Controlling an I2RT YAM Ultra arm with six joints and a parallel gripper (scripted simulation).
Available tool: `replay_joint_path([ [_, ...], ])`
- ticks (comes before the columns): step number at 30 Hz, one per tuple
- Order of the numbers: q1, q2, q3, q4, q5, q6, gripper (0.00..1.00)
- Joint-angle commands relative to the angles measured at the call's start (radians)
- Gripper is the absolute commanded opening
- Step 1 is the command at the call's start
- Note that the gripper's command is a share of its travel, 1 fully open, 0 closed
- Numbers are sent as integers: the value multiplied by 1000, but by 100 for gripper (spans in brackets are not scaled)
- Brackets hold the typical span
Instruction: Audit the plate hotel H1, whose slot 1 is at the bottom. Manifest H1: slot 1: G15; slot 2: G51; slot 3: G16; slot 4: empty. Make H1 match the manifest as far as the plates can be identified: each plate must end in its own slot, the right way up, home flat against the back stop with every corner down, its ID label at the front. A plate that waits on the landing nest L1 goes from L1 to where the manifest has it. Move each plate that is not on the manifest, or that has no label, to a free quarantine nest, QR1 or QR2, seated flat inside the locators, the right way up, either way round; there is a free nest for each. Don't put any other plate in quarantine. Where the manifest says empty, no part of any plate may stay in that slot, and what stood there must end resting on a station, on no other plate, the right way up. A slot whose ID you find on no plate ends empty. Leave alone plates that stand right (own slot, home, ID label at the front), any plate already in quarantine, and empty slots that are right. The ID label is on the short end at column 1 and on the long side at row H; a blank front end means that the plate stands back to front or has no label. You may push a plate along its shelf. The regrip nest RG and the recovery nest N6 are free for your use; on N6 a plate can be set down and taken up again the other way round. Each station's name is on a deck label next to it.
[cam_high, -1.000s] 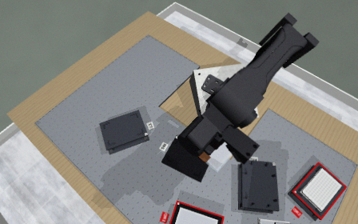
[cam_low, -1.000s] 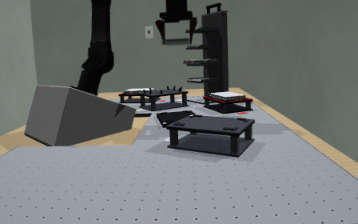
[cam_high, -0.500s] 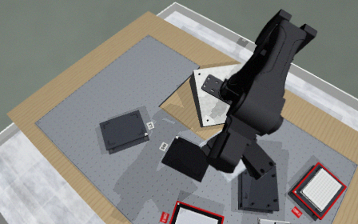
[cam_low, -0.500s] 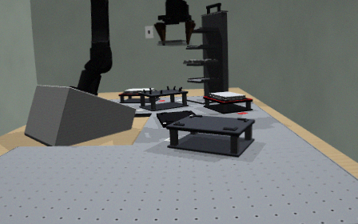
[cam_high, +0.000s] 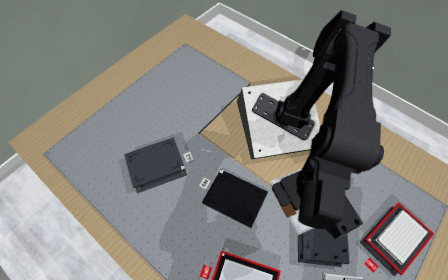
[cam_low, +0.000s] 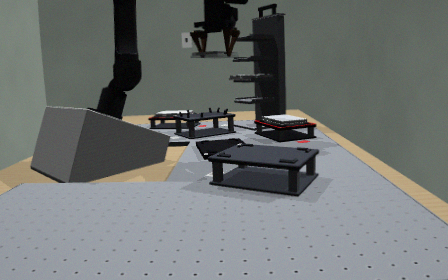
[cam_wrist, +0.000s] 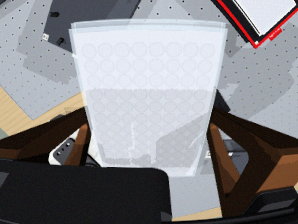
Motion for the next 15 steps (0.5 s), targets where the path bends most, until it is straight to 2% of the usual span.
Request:
replay_joint_path([
  [1,42,-3,19,6,26,169,86],
  [3,42,-3,19,6,26,169,86],
  [11,183,15,52,8,78,388,86],
  [15,255,18,61,9,105,548,86],
])
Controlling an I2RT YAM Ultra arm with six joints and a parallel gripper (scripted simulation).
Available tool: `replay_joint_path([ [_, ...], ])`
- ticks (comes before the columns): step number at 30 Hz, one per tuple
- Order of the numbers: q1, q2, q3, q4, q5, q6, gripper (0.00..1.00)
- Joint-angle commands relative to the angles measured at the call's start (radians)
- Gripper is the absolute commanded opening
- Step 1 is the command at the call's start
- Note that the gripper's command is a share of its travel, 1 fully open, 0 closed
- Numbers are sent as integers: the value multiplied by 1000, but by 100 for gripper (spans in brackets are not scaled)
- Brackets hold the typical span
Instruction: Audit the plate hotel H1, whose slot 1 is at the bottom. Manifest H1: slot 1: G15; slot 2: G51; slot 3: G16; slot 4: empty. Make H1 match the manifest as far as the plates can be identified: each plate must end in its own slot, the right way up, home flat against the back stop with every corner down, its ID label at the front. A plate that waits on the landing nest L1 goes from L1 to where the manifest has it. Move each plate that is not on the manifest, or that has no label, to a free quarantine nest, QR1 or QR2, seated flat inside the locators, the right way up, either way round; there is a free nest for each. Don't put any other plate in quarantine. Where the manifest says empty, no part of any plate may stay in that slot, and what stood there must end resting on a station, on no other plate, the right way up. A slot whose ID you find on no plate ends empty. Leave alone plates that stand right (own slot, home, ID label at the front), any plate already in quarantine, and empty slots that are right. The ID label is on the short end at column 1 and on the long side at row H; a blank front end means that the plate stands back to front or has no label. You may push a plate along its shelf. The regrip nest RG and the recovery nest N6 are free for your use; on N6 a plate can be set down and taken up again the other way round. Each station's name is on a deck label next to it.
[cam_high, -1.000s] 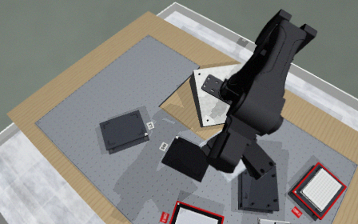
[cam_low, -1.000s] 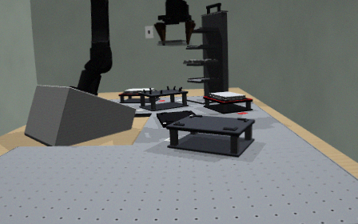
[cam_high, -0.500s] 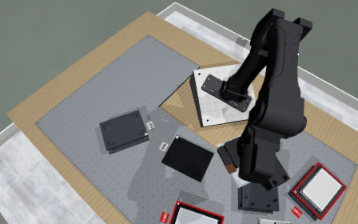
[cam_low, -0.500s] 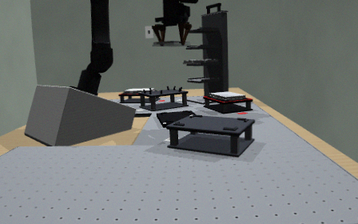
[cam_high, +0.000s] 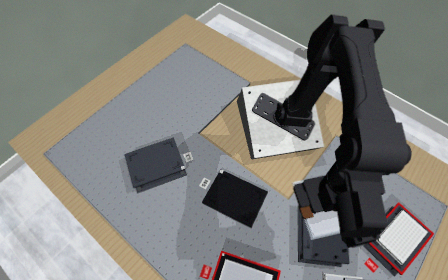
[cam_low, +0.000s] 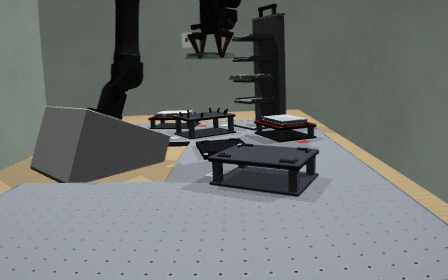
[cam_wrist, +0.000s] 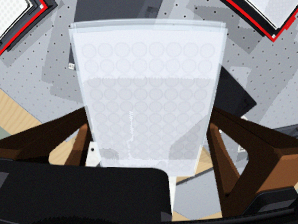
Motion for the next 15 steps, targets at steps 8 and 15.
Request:
replay_joint_path([
  [8,130,7,32,2,64,373,86],
  [15,248,31,61,-1,109,552,86],
])
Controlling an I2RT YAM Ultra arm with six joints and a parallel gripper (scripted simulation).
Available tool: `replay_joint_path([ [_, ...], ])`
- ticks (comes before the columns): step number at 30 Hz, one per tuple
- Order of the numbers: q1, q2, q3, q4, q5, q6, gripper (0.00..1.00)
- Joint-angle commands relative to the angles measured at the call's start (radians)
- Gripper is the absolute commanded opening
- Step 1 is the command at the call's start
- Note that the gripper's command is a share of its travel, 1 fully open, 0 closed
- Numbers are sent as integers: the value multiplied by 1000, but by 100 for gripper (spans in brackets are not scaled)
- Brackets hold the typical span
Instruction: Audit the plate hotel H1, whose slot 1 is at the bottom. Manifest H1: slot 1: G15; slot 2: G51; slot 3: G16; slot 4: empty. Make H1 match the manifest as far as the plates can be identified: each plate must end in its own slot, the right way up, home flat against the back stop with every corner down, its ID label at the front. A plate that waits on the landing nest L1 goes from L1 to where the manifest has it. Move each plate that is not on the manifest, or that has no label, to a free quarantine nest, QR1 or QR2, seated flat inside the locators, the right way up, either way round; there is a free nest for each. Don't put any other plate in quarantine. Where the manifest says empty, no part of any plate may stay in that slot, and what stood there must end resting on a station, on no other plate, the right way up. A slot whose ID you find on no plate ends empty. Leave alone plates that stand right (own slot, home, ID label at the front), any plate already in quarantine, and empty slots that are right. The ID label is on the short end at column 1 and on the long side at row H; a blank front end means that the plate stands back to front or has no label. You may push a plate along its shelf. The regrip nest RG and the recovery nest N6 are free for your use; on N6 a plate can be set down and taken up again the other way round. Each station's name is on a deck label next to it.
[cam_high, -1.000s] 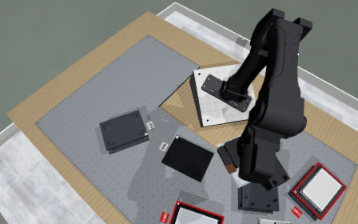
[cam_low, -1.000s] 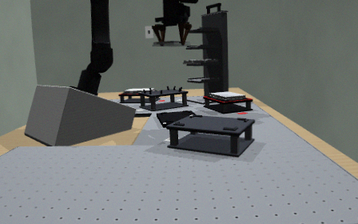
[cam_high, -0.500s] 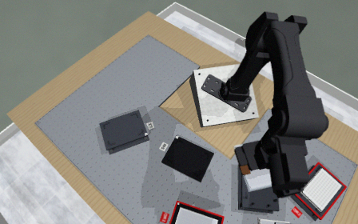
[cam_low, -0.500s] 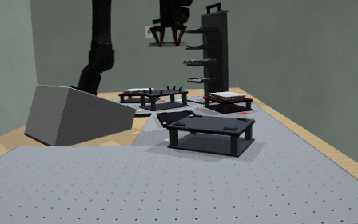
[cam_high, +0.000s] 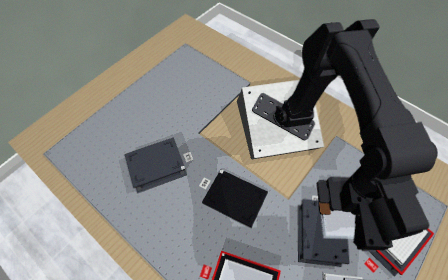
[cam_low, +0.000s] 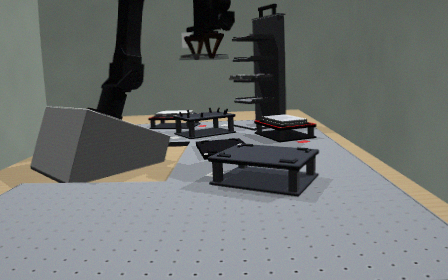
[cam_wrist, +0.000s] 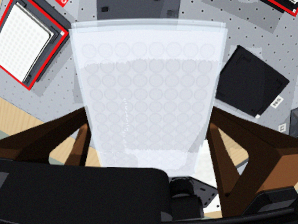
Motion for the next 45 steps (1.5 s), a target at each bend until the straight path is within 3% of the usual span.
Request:
replay_joint_path([
  [1,40,1,23,-2,31,110,86],
  [7,103,20,44,-5,55,168,86],
  [22,105,21,-113,153,56,170,86],
  [45,103,50,-281,350,55,168,86],
])
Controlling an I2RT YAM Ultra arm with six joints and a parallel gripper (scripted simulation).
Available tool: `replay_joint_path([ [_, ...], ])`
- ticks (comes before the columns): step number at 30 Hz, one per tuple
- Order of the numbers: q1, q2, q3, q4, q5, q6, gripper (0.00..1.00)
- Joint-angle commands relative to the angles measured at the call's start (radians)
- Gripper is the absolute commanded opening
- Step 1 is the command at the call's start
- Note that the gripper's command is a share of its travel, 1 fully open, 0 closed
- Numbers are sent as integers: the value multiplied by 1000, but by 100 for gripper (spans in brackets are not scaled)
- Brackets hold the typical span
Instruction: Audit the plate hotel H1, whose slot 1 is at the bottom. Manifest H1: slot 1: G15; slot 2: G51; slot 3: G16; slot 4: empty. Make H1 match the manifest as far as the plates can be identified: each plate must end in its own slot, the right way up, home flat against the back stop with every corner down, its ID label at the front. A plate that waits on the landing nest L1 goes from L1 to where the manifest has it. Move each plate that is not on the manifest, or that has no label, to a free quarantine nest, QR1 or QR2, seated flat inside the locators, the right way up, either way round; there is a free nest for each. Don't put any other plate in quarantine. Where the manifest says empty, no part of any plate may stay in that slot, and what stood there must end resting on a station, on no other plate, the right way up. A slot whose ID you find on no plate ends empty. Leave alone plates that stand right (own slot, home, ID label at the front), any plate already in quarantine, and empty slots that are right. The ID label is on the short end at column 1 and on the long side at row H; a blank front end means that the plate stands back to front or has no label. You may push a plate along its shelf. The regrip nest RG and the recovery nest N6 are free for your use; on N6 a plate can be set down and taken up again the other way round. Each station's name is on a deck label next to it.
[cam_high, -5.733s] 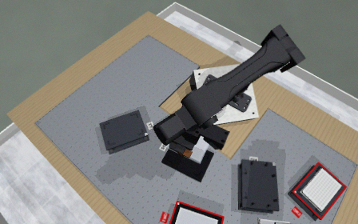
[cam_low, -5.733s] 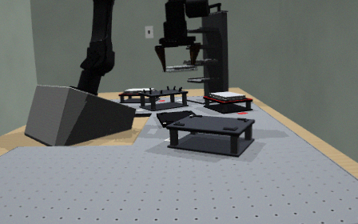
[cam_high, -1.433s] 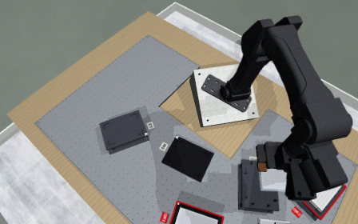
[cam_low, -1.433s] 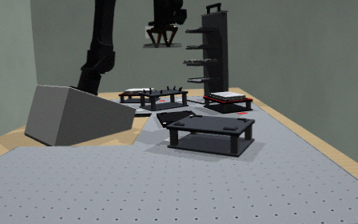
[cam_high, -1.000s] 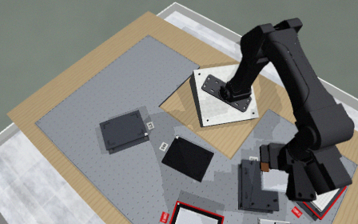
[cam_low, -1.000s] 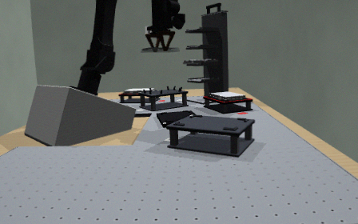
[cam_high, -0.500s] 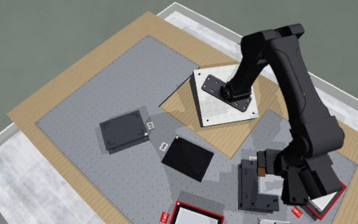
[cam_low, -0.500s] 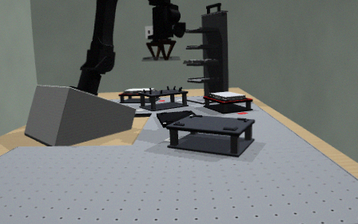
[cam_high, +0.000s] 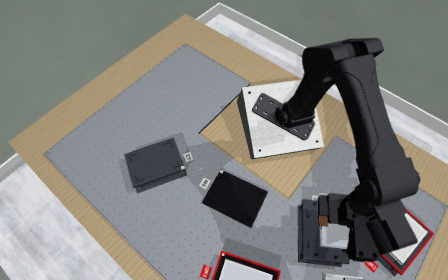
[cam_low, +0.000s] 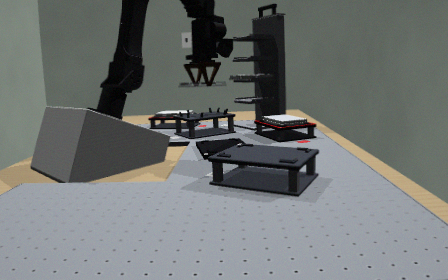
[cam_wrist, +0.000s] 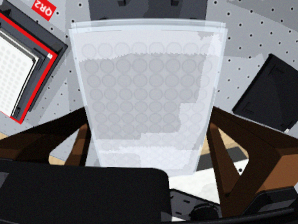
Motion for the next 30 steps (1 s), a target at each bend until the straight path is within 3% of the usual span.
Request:
replay_joint_path([
  [1,-1,-3,-16,49,0,-1,86],
  [7,-2,12,-58,104,-1,-2,86],
  [30,-4,1,-70,107,-2,-4,86],
])
